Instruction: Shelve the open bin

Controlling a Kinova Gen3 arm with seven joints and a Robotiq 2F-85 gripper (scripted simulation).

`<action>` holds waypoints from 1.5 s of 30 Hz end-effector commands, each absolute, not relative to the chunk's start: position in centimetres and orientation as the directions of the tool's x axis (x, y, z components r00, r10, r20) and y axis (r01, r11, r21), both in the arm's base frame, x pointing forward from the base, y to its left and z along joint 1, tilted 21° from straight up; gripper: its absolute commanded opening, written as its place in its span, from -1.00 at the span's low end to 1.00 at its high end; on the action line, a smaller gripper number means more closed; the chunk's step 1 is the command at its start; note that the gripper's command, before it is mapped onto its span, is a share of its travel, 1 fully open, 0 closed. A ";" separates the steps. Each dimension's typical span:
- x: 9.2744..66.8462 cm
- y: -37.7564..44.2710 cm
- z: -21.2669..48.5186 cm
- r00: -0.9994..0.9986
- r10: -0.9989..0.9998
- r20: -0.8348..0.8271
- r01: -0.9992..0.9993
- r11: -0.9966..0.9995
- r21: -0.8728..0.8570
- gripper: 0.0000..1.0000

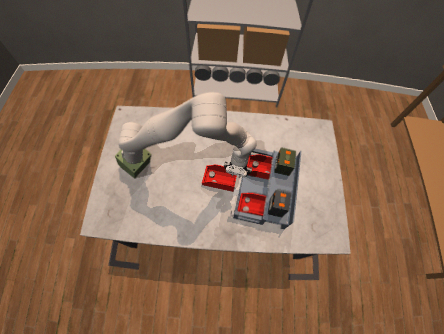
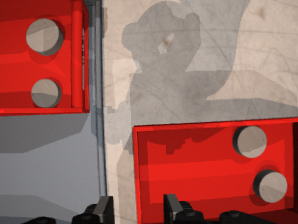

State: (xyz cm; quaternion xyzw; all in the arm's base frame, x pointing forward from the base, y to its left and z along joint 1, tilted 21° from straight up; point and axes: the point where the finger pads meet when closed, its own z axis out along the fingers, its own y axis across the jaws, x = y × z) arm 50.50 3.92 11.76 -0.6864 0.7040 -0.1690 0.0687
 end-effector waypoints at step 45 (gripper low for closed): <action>51.4 3.5 9.3 -0.045 -0.990 0.136 -0.943 -0.003 -0.334 -0.22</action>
